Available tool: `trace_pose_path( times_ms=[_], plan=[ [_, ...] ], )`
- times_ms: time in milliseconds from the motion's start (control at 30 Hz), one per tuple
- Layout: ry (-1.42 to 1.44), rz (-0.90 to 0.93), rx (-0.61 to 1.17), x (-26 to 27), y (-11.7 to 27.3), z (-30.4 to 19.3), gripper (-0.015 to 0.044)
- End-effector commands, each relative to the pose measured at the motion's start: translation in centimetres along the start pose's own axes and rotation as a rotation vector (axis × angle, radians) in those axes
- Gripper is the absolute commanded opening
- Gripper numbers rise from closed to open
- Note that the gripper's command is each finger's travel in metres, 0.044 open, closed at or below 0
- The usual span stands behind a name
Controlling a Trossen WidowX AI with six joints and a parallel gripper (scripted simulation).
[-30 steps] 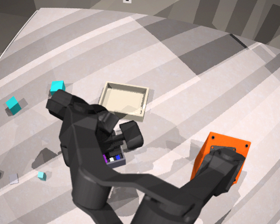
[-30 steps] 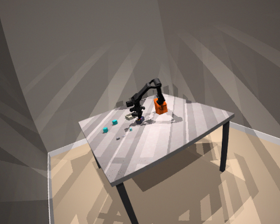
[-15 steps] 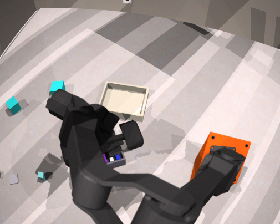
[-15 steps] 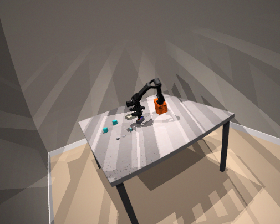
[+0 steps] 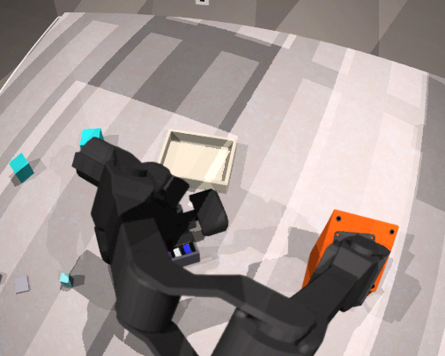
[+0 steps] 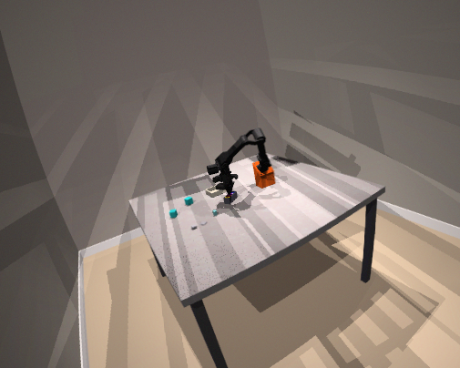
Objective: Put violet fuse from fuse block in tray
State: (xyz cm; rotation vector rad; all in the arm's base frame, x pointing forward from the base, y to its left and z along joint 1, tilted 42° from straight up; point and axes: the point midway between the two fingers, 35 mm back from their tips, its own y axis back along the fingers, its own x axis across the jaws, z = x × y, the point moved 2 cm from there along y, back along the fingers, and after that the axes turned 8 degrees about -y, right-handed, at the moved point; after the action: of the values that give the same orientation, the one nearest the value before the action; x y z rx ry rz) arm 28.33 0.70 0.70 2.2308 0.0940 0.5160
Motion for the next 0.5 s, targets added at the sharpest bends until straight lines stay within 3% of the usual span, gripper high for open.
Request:
trace_pose_path(
  times_ms=[0,467],
  plan=[
    [0.002,-0.001,-0.002,0.0,0.26,0.04,0.0],
    [0.002,-0.001,-0.002,0.01,0.94,0.05,0.0]
  ],
)
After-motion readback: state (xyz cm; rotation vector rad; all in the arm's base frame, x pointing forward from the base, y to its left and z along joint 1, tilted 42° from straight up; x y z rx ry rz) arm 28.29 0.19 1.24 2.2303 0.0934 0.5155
